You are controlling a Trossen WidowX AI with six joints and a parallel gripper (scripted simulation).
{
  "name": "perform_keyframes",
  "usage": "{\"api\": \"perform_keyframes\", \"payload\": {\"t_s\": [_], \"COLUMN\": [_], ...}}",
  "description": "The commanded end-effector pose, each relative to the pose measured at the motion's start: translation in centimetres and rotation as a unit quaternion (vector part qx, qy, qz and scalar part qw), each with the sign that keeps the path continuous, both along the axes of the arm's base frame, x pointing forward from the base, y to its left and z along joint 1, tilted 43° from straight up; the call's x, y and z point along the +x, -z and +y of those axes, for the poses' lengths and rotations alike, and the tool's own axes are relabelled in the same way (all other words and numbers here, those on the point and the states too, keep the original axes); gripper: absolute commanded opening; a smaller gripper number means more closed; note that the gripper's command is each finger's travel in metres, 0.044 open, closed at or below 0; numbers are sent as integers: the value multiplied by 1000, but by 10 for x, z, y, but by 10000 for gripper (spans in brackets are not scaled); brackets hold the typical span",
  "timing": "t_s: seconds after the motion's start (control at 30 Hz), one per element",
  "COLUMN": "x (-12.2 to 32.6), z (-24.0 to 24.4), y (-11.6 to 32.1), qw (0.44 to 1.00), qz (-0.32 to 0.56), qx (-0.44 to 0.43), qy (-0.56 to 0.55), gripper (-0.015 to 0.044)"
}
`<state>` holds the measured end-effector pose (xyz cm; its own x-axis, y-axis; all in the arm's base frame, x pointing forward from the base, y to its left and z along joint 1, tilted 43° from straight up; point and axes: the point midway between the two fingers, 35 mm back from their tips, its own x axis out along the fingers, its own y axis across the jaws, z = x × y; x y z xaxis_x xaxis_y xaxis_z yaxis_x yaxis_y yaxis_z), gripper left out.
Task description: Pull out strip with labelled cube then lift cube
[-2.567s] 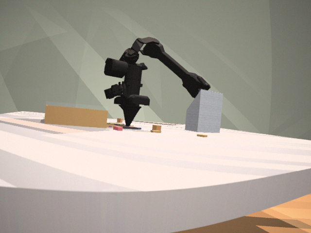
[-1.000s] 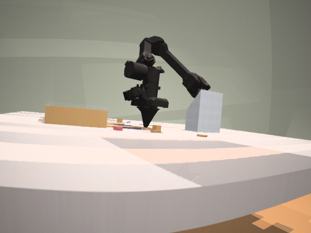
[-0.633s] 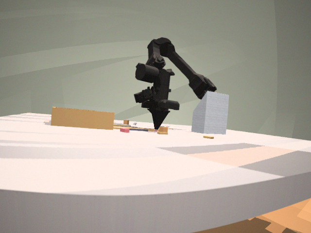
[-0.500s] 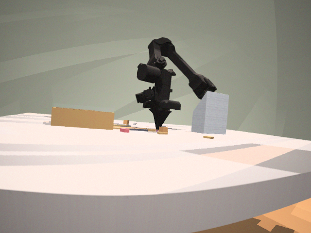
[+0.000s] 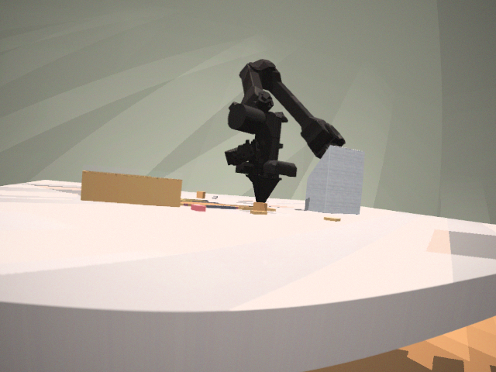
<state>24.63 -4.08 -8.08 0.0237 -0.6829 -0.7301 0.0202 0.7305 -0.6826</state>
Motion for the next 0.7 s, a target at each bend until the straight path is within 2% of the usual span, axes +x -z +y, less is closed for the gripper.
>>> {"api": "perform_keyframes", "payload": {"t_s": [0.0, 0.67], "x": [-15, -44], "z": [-3, -3], "y": [3, 4], "qw": [1000, 1000], "qz": [12, 13], "qx": [0, 0], "qy": [6, 6], "gripper": [0, 0]}}
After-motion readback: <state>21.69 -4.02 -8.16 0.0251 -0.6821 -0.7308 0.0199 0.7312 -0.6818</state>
